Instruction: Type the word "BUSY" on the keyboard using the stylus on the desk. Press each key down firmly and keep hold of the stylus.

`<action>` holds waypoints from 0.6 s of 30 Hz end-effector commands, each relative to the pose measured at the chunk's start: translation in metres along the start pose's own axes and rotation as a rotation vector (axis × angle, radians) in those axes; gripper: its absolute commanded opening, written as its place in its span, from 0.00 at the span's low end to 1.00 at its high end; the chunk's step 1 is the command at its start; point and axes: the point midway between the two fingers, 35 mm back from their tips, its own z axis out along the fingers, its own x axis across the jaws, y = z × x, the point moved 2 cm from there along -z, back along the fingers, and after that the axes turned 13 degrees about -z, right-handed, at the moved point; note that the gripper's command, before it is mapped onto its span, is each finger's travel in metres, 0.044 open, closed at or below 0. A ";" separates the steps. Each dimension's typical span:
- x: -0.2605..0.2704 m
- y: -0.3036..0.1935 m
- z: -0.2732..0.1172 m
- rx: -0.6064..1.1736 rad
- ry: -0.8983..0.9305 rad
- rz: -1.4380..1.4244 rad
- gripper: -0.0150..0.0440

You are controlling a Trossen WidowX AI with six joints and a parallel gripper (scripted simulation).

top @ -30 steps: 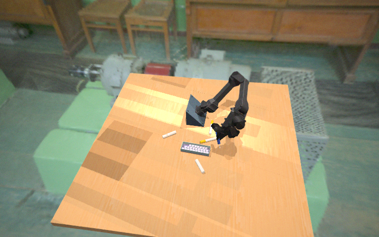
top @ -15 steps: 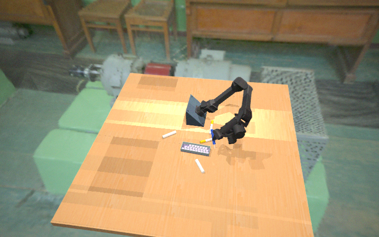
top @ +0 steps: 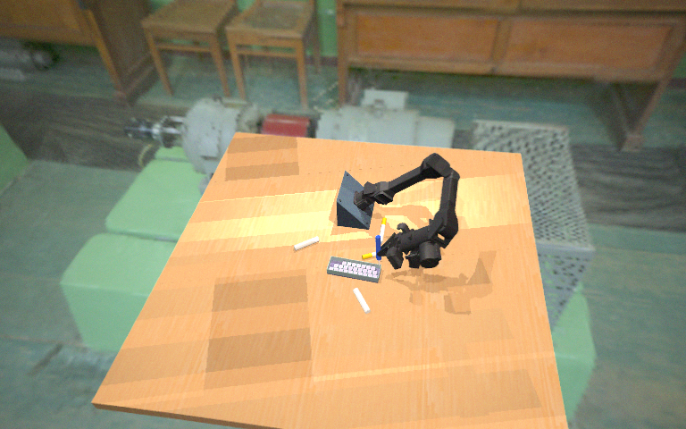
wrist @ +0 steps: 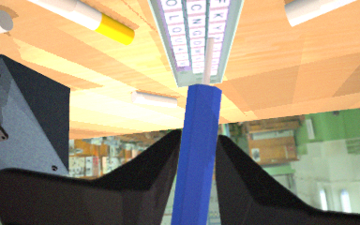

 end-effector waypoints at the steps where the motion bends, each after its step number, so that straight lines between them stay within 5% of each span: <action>1: -0.007 -0.005 0.002 0.064 0.047 -0.138 0.25; 18: -0.011 0.018 0.021 0.094 0.079 -0.218 0.25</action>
